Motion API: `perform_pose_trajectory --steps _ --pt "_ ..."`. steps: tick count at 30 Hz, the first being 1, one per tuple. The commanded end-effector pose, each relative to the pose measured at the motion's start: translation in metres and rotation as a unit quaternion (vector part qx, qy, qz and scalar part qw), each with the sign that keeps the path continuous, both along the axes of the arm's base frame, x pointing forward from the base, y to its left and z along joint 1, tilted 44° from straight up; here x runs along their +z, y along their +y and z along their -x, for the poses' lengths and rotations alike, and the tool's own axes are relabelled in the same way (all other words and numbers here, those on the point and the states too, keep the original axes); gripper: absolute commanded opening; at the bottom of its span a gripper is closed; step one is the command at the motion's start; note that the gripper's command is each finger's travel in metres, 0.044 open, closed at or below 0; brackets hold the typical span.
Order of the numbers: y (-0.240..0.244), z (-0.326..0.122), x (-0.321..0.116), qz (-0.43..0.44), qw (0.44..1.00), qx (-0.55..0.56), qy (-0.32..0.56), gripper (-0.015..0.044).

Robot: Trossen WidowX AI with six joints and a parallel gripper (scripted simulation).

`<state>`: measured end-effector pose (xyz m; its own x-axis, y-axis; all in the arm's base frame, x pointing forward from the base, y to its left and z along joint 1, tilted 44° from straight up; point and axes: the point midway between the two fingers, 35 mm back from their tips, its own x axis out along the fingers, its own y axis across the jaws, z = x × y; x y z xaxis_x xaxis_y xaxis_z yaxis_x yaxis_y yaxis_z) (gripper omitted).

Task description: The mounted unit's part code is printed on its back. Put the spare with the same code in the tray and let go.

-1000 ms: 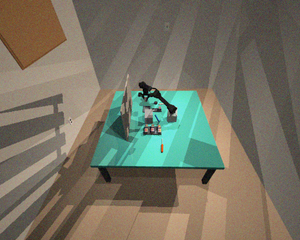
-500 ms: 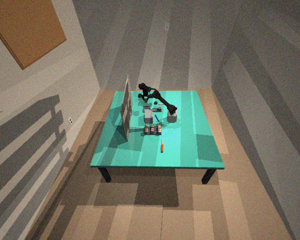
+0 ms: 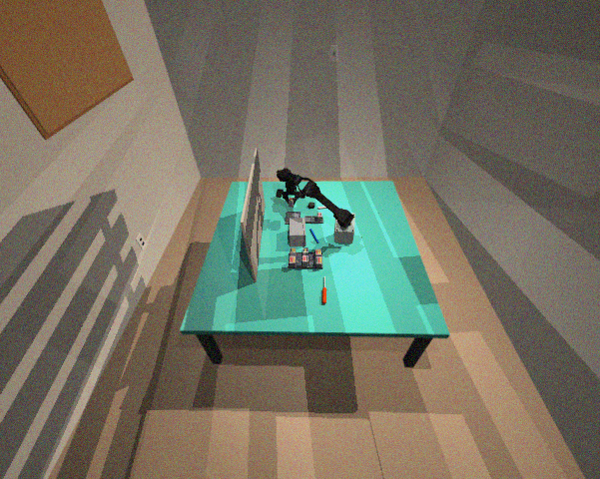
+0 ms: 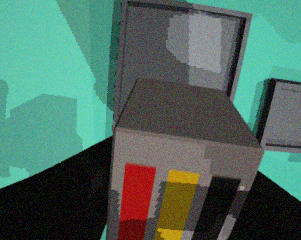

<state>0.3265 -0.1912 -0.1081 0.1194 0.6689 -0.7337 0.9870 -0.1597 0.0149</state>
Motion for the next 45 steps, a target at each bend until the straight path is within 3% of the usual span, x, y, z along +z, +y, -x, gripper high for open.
perform_pose_trajectory --steps 1,45 --pt "0.004 -0.001 -0.004 -0.003 1.0 -0.003 0.001 0.0" --pt "0.04 -0.007 -0.041 -0.004 1.0 -0.003 0.0 0.0"
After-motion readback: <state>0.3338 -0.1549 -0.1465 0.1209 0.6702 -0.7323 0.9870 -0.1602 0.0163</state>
